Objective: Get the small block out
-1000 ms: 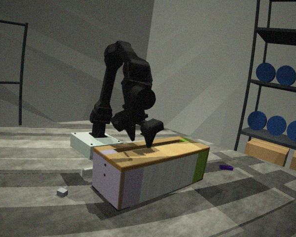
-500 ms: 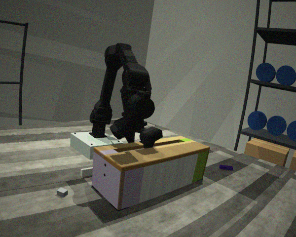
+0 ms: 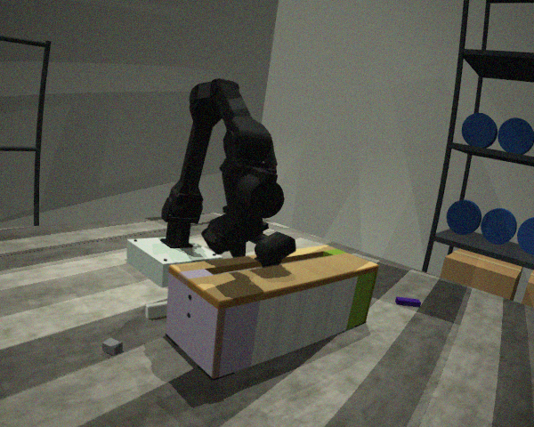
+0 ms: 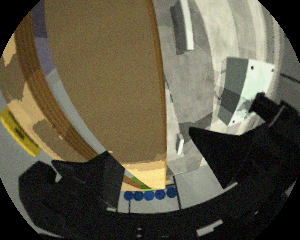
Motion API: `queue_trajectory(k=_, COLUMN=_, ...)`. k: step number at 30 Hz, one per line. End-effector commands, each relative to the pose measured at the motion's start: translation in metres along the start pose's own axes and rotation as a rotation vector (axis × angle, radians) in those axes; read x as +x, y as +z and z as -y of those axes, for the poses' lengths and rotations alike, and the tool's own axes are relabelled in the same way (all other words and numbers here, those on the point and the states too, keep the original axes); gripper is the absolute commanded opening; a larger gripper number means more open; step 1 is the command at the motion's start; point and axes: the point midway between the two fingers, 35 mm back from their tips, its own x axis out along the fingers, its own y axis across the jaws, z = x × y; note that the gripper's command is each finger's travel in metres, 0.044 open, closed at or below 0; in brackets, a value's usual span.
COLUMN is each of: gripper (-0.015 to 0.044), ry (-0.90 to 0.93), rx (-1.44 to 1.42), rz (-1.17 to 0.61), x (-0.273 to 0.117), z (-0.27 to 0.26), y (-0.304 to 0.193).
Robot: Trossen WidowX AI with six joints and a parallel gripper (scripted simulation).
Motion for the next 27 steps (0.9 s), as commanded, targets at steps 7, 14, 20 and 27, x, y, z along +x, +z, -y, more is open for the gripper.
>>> queue_trajectory(k=7, gripper=0.04, ry=0.003, rx=-0.006, rz=-0.003, x=0.009, z=0.0, y=-0.026)
queue_trajectory(k=14, gripper=0.04, ry=0.003, rx=-0.006, rz=-0.005, x=0.014, z=0.0, y=-0.041)
queue_trajectory(k=20, gripper=0.04, ry=0.003, rx=-0.006, rz=-0.006, x=0.018, z=0.0, y=-0.054)
queue_trajectory(k=27, gripper=0.04, ry=0.003, rx=-0.006, rz=-0.008, x=0.024, z=0.0, y=-0.07)
